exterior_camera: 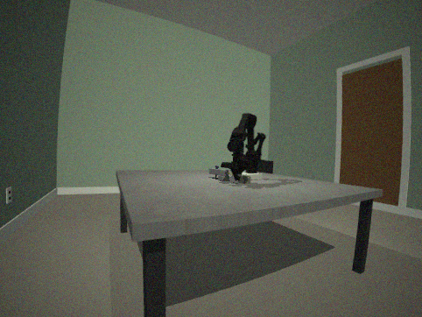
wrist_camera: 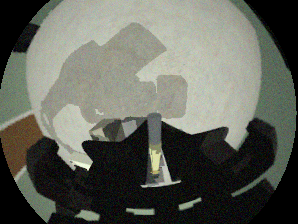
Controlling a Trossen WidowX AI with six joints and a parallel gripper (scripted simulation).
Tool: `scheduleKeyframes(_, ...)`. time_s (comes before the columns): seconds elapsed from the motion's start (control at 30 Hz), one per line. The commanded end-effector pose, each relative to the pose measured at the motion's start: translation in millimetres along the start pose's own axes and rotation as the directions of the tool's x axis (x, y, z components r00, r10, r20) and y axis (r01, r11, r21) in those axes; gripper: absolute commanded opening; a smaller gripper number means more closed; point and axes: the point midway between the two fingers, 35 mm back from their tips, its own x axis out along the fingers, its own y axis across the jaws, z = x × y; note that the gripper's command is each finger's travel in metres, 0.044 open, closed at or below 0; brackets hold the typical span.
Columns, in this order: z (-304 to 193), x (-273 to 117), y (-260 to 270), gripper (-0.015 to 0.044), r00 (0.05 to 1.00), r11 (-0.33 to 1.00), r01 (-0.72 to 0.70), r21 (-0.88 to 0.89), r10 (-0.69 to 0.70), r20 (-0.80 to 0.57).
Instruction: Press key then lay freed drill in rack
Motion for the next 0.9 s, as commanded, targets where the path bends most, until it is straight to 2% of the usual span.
scheduleKeyframes(0.0,7,-1,-1,0.0,1.0,1.0,0.003,0.005,-0.003,-0.002)
scheduleKeyframes(0.87,7,-17,2,0.0,1.0,1.0,0.003,0.005,-0.003,-0.002)
